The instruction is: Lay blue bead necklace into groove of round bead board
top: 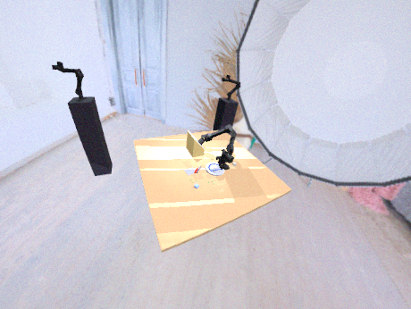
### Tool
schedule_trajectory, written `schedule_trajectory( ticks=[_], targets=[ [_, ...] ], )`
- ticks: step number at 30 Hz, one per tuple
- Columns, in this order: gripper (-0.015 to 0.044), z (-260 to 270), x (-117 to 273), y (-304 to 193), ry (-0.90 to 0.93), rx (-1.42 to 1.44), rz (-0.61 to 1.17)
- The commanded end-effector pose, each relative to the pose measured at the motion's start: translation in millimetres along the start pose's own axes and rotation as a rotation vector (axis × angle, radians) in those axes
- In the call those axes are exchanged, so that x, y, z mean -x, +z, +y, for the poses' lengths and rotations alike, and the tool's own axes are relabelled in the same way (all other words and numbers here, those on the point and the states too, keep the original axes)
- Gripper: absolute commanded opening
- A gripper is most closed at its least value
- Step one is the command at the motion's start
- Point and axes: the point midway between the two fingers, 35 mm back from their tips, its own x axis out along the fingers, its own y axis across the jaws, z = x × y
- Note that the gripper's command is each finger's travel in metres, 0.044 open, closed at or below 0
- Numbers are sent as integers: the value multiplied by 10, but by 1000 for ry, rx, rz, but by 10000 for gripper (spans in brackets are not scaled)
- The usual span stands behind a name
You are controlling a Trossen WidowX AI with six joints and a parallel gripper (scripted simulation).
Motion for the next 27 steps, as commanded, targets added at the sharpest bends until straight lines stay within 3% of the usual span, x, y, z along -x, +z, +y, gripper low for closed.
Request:
schedule_trajectory(
  ticks=[1, 4, 9, 27],
  targets=[
    [120, 15, -66, -14, 5, -6, 2],
    [120, 15, -69, -14, 5, -6, 2],
    [0, 11, -48, -2, 4, -1, 0],
    [0, 11, -48, -2, 4, -1, 0]
  ],
)
